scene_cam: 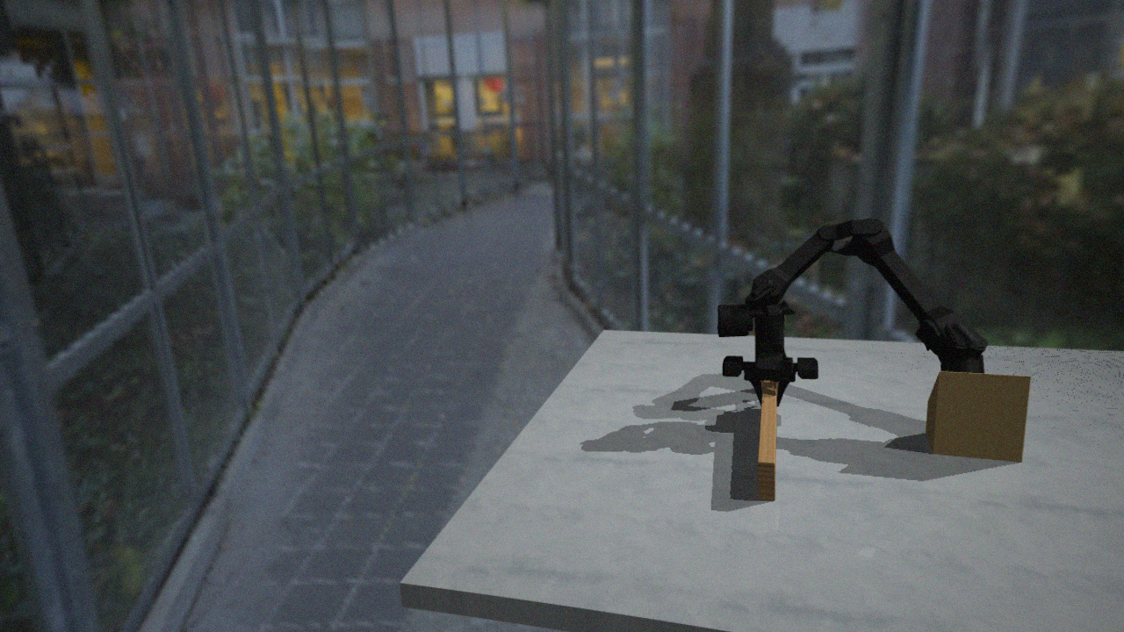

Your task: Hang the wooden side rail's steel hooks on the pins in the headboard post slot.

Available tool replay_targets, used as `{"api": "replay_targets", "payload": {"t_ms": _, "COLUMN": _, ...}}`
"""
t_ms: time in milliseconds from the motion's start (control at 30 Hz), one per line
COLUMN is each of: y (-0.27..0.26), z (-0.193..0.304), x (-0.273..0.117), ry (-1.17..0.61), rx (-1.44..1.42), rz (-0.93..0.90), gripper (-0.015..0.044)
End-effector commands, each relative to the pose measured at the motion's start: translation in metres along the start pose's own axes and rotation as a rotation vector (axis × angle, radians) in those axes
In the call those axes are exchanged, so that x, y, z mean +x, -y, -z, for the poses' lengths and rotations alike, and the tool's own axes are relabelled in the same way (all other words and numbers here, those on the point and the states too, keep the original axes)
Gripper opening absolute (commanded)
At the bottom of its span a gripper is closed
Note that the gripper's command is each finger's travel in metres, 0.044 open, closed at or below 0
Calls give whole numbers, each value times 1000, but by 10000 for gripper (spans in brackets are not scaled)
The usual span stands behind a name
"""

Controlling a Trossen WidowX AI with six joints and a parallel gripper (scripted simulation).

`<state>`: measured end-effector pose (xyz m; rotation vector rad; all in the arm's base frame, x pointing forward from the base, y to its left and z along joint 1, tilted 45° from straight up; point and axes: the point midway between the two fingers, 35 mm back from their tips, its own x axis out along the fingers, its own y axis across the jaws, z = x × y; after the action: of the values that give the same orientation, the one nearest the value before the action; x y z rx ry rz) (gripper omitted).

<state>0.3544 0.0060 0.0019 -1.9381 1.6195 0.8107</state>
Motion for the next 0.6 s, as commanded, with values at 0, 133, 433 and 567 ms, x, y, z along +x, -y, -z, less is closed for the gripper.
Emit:
{"api": "replay_targets", "payload": {"t_ms": 0, "y": 5, "z": 2, "x": -7, "ry": 6, "rx": 7, "rz": 20, "gripper": 0}}
{"api": "replay_targets", "payload": {"t_ms": 133, "y": 6, "z": 2, "x": -7, "ry": 6, "rx": 7, "rz": 20, "gripper": 0}}
{"api": "replay_targets", "payload": {"t_ms": 433, "y": 7, "z": 3, "x": -7, "ry": 6, "rx": 7, "rz": 20, "gripper": 0}}
{"api": "replay_targets", "payload": {"t_ms": 567, "y": 7, "z": 4, "x": -7, "ry": 6, "rx": 7, "rz": 20, "gripper": 0}}
